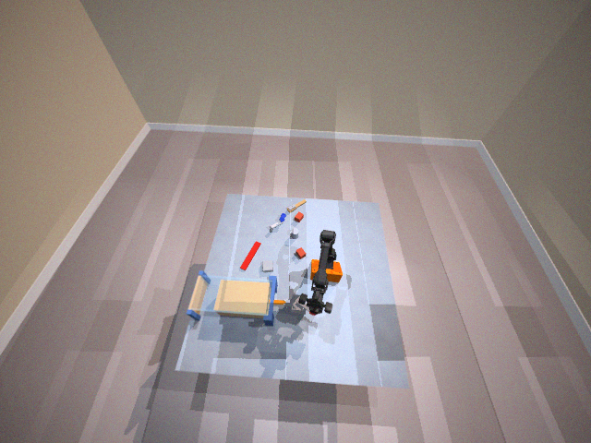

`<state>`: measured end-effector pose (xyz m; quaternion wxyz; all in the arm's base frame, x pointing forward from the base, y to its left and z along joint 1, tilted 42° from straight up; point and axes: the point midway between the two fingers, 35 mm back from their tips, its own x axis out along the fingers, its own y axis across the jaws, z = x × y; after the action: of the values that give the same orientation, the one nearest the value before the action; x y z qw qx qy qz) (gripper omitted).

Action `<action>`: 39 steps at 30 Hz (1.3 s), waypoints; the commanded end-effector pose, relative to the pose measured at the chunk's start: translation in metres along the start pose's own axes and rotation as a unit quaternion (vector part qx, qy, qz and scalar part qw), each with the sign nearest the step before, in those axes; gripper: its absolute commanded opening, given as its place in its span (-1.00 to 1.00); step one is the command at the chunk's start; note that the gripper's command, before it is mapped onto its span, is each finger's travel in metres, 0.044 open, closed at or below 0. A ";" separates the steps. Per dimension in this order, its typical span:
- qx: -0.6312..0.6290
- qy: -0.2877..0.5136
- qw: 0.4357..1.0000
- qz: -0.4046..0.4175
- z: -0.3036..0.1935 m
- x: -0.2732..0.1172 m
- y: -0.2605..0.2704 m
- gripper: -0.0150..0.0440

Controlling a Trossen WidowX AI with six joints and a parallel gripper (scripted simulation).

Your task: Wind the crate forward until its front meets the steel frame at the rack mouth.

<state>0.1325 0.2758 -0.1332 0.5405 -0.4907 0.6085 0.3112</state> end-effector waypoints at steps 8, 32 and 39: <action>-0.002 0.014 1.000 0.002 -0.023 -0.006 0.004 -0.49; -0.002 0.015 1.000 0.002 -0.055 -0.021 -0.001 -0.49; -0.002 0.016 1.000 0.002 -0.068 -0.027 -0.007 -0.49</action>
<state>0.1135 0.2339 -0.0972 0.5376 -0.4874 0.6127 0.3129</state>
